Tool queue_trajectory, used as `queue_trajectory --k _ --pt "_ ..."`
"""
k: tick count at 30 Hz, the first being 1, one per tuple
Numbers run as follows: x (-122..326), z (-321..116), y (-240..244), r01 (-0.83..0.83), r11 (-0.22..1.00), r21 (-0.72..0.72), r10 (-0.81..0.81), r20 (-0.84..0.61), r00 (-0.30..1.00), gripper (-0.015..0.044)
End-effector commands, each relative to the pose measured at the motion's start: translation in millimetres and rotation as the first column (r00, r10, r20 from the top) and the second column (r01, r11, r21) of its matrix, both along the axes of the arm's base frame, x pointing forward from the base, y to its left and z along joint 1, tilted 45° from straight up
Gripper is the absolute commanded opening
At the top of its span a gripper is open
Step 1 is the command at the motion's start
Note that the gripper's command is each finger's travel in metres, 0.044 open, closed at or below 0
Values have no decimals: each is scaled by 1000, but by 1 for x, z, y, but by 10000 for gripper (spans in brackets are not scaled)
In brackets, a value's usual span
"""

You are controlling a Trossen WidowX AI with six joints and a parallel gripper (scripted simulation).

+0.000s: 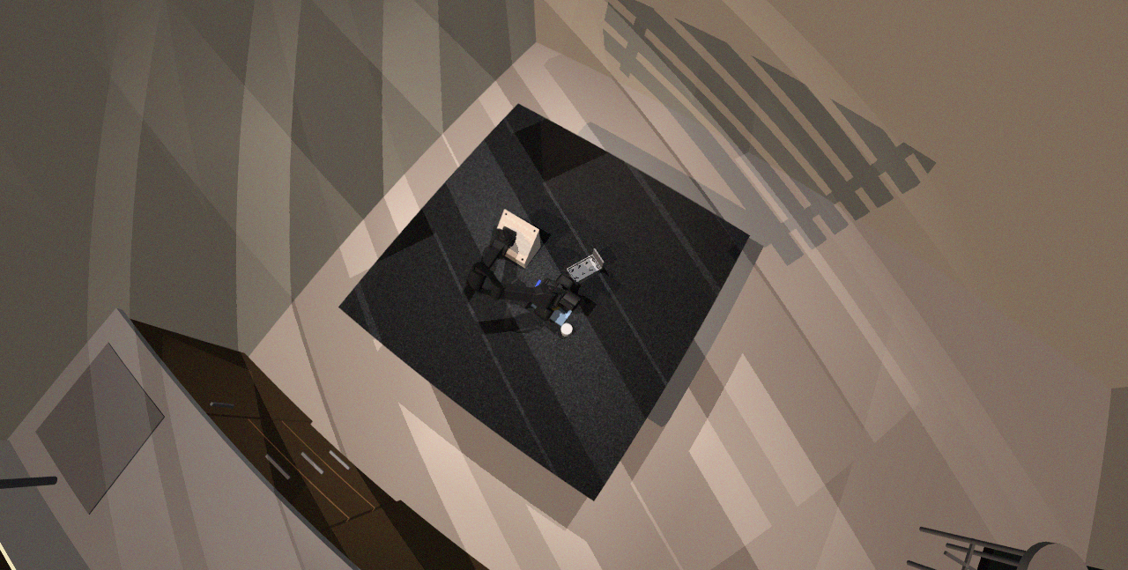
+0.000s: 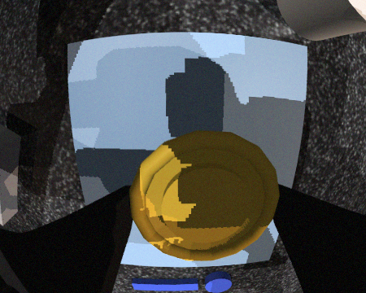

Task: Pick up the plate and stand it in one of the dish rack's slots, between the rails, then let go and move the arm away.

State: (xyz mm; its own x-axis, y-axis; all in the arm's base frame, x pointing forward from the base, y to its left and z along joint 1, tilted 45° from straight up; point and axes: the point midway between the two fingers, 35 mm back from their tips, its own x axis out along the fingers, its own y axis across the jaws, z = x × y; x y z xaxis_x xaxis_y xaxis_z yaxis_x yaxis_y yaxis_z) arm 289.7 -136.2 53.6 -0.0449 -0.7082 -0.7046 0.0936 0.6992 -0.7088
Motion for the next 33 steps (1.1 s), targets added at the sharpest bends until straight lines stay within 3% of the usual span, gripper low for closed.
queue_trajectory --k 1,3,33 --pt "9 14 17 -6 1000 9 6 14 1000 31" --pt "11 20 24 -7 1000 12 7 14 1000 0" --pt "20 106 116 -4 1000 1 4 10 1000 0"
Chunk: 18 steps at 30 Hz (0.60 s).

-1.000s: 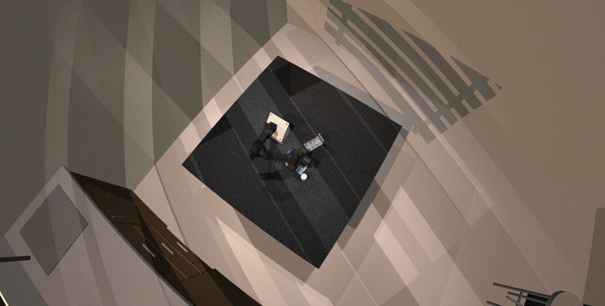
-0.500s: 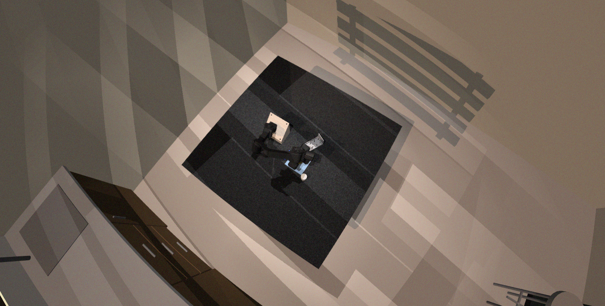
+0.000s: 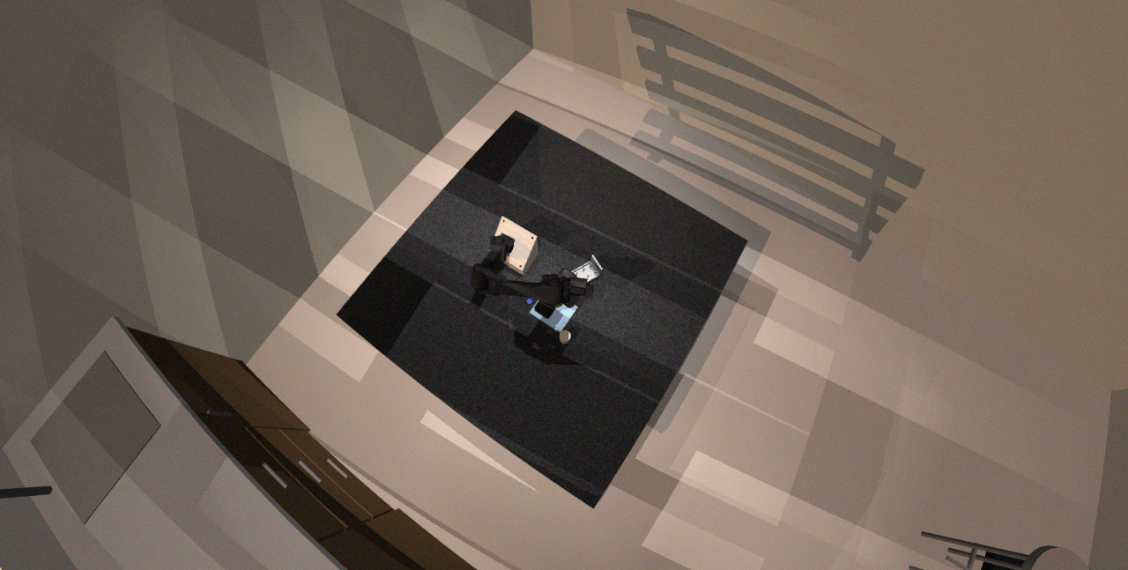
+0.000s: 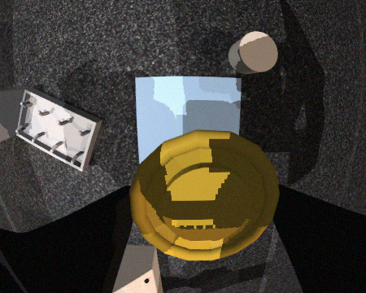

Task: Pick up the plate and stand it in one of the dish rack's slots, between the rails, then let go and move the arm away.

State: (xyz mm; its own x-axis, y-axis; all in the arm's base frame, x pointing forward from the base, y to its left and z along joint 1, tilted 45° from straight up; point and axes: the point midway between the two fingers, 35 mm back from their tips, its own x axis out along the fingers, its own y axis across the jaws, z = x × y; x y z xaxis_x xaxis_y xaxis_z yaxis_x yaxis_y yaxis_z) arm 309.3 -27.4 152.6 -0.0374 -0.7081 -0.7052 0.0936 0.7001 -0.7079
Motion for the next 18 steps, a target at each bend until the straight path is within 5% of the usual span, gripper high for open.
queue_trajectory --k 1,18 --pt "0 7 7 1 1000 0 -1 4 1000 0" --pt "-23 -70 85 298 954 36 -295 300 907 0"
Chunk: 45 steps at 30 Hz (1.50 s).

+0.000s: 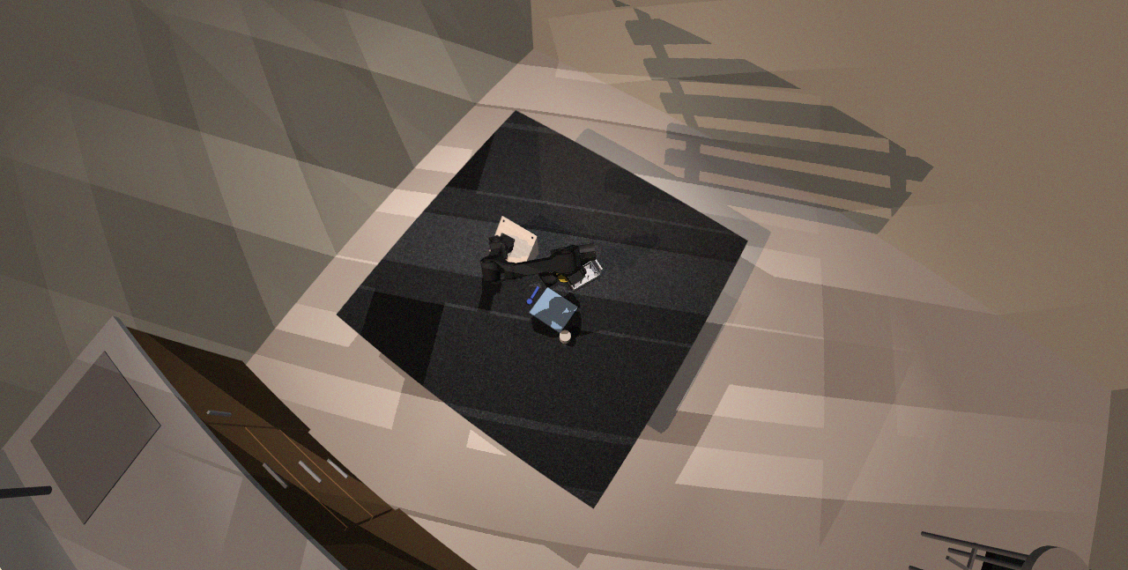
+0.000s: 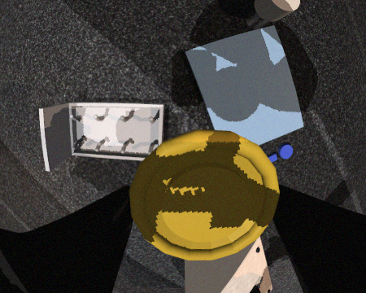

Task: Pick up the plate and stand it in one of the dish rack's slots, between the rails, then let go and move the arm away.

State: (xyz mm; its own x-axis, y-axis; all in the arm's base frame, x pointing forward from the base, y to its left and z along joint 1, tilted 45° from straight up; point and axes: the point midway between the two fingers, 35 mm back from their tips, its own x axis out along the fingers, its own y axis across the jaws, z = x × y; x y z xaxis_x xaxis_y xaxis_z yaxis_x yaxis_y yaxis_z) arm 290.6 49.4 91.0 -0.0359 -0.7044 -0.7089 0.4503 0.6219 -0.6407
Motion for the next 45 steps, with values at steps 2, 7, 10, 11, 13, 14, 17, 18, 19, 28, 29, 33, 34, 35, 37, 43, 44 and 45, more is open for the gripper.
queue_trajectory --k 2,7,10,11,13,14,17,18,19,28,29,33,34,35,37,43,44,45 --pt "-5 -8 8 43 999 -2 -43 43 998 0" --pt "-6 -12 5 38 999 20 -38 10 999 0" --pt "-8 -19 0 26 998 65 -23 -52 998 0" --pt "-9 -22 -2 22 996 82 -17 -72 997 0" --pt "-10 -26 -6 15 993 115 -2 -109 994 0" --pt "-11 -29 -7 10 991 133 6 -127 992 0" --pt "-13 -36 -12 -2 982 187 36 -175 984 0" --pt "-13 -38 -13 -7 979 205 46 -190 981 0" --pt "-14 -40 -15 -11 974 224 58 -204 977 0" --pt "-19 -58 -26 -58 914 401 185 -287 940 0" --pt "-19 -60 -27 -64 905 420 202 -291 935 0" --pt "-21 -68 -31 -91 862 498 269 -299 915 0" --pt "-21 -69 -32 -98 850 517 287 -298 910 0" --pt "-21 -71 -33 -106 838 536 304 -297 905 0" --pt "-22 -74 -35 -122 811 572 339 -291 895 0" --pt "-23 -83 -41 -177 719 672 445 -249 860 0" --pt "-23 -85 -42 -188 702 687 462 -239 854 0" --pt "-23 -86 -42 -198 684 702 479 -228 848 0"
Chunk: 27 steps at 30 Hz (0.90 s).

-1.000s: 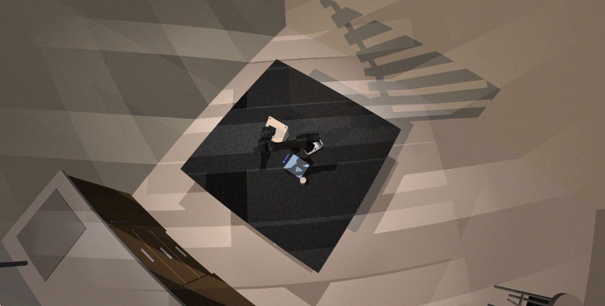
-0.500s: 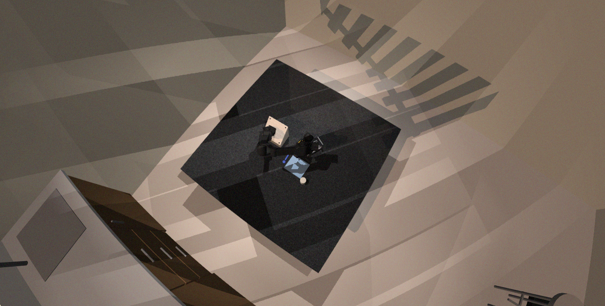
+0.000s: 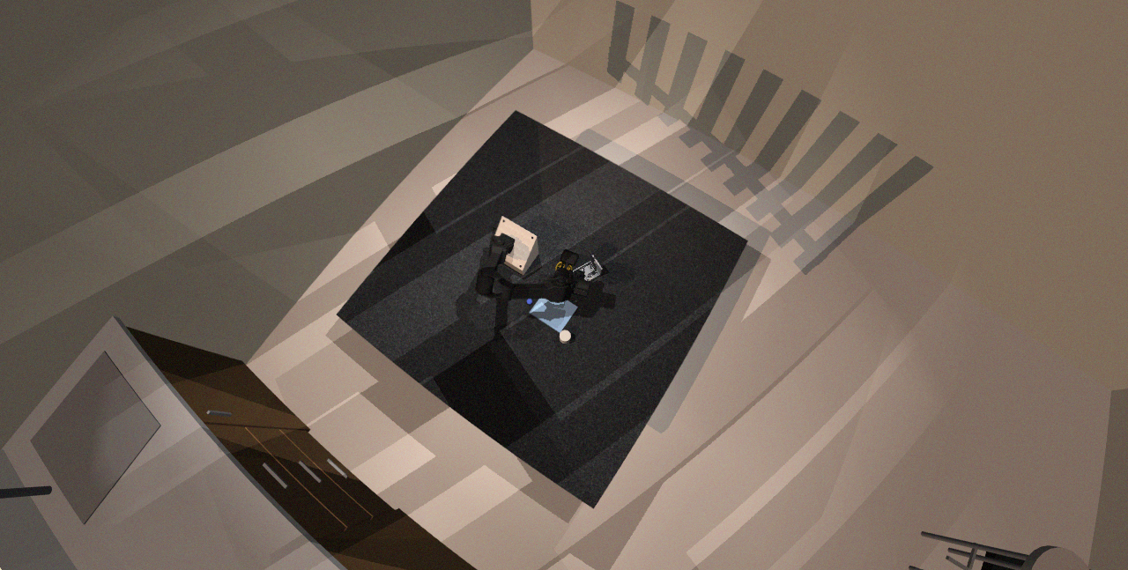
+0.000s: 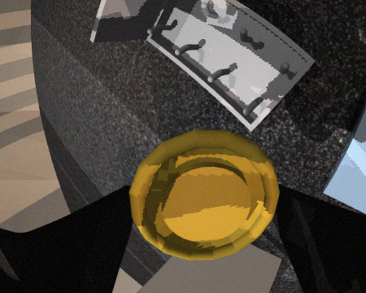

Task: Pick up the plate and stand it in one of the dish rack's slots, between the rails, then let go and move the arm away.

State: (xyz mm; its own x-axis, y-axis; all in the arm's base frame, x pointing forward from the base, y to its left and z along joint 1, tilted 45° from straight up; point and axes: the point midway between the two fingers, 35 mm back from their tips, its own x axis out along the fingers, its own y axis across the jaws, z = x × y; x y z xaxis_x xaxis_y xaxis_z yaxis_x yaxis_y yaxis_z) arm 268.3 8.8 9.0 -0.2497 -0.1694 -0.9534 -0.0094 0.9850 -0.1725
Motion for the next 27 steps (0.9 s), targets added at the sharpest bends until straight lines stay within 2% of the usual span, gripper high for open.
queue_trajectory --k 1,15,27 --pt "-1 -5 -3 -63 993 95 62 9 998 0" --pt "-1 -20 -15 -290 896 337 255 144 956 0" --pt "1 -26 -26 -517 746 419 387 359 849 0"
